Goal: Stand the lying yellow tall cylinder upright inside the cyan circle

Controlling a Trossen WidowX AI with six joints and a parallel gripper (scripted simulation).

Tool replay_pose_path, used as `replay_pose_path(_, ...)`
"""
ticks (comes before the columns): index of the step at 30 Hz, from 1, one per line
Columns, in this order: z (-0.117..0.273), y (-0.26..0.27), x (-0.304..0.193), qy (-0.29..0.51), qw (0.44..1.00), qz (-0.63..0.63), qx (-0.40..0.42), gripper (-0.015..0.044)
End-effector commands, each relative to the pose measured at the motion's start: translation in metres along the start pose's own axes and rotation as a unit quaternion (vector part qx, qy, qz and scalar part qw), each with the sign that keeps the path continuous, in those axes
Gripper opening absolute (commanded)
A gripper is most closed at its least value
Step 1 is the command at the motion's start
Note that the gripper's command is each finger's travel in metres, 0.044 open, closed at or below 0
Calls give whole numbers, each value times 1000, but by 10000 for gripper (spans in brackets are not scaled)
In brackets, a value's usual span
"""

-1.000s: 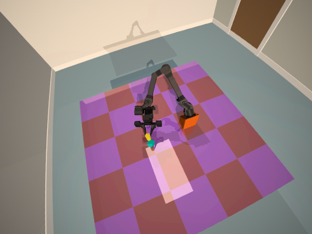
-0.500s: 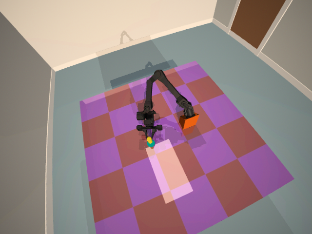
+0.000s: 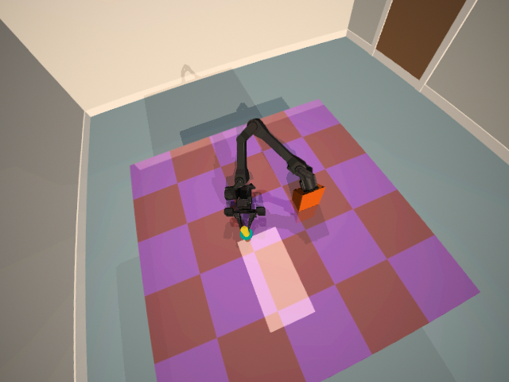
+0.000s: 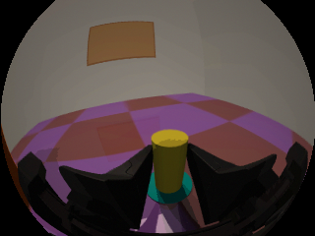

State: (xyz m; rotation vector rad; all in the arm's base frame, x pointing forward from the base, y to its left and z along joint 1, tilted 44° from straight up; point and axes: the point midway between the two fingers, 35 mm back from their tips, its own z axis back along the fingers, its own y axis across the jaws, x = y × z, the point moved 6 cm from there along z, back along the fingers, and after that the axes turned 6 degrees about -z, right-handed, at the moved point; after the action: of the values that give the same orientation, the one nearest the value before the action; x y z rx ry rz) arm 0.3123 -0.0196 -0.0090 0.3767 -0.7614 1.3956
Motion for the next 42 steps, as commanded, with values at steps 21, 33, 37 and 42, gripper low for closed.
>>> replay_pose_path(21, -1, -1, -1, 0, 1000, 3, 0, 400)
replay_pose_path(33, 8, 8, 76, -4, 1000, 8, 0, 400)
replay_pose_path(37, 9, 10, 85, -7, 1000, 7, 0, 400)
replay_pose_path(42, -3, 10, 89, 44, 998, -22, 29, 400)
